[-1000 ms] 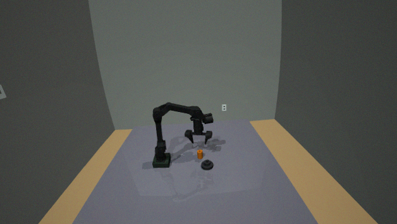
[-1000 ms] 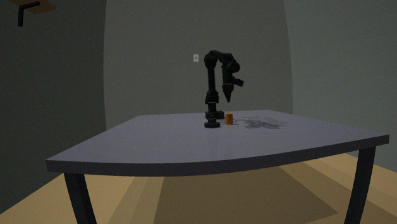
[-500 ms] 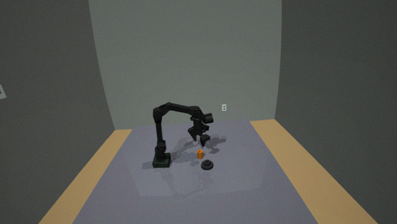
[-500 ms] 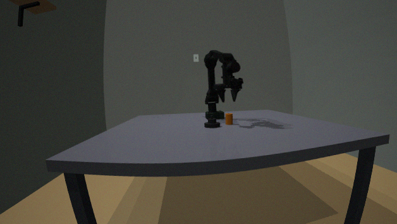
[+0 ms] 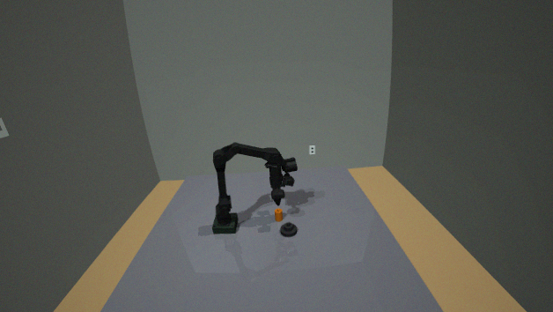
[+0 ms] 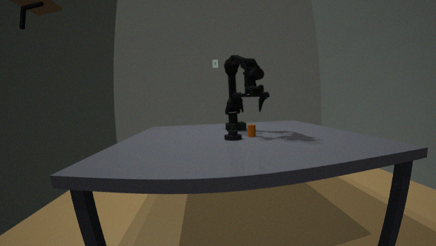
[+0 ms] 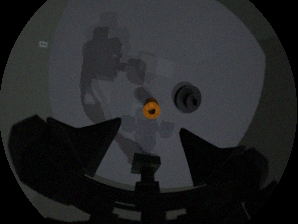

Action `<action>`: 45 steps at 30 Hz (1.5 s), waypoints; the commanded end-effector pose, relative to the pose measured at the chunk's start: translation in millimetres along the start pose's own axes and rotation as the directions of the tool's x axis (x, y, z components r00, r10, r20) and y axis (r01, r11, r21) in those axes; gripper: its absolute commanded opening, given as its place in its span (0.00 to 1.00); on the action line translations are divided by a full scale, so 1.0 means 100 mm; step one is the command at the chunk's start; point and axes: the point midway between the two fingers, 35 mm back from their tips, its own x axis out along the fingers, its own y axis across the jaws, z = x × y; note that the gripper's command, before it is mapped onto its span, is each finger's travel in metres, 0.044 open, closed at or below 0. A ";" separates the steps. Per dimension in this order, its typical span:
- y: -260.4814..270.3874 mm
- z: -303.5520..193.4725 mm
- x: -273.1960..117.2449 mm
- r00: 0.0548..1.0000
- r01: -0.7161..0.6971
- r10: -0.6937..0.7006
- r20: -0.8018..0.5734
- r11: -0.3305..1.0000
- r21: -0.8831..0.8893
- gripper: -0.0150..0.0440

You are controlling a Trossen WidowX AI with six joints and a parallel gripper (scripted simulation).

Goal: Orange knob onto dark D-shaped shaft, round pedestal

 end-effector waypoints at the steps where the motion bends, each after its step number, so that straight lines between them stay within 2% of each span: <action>1: -0.01 0.00 0.08 1.000 0.006 -0.006 -0.003 1.000 0.019 1.00; 4: -0.01 0.00 0.34 1.000 0.007 -0.006 -0.003 1.000 0.019 1.00; 45: -0.01 0.01 0.94 1.000 0.007 -0.007 -0.003 1.000 0.019 1.00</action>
